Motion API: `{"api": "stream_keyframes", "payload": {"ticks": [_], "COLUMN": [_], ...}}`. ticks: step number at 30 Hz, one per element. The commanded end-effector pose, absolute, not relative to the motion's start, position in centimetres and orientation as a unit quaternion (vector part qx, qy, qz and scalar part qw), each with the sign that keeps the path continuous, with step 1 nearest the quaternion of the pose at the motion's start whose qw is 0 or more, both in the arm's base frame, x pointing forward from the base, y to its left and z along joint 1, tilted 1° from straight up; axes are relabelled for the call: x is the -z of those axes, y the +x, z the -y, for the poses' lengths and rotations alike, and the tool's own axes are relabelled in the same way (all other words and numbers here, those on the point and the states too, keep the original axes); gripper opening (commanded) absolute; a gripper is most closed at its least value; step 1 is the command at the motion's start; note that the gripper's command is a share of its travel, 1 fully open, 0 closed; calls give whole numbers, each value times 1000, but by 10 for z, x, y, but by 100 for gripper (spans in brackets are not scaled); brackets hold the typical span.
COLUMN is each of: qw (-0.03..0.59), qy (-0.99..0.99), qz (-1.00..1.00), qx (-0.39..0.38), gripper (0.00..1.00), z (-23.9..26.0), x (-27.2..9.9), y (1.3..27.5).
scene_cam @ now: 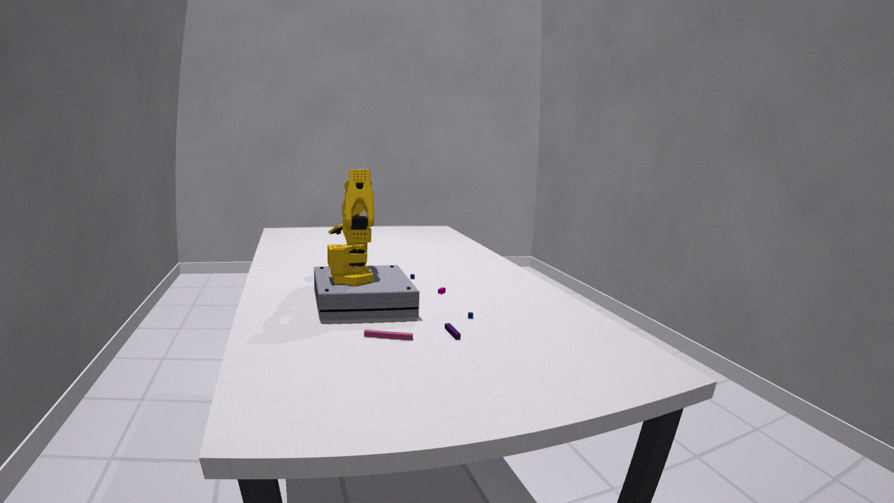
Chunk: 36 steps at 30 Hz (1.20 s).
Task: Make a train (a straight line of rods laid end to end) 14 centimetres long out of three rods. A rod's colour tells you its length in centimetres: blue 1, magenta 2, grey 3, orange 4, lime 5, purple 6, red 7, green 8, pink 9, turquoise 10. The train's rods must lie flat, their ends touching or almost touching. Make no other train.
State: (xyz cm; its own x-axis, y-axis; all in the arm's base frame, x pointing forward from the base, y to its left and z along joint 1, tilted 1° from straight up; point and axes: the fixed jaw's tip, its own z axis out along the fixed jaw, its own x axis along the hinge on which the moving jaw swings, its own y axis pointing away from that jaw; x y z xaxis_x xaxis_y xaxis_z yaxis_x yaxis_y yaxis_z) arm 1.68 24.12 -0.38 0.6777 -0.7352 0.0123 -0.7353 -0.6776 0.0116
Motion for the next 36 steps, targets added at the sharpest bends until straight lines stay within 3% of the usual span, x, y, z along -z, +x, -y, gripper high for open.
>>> {"api": "stream_keyframes", "payload": {"ticks": [1,21,36], "qw": [15,15,15], "qy": [916,916,916], "qz": [400,400,400], "qx": [-5,-5,-5], "gripper": [19,19,19], "z": [-240,-240,-241], "x": [6,8,32], "y": [14,14,14]}}
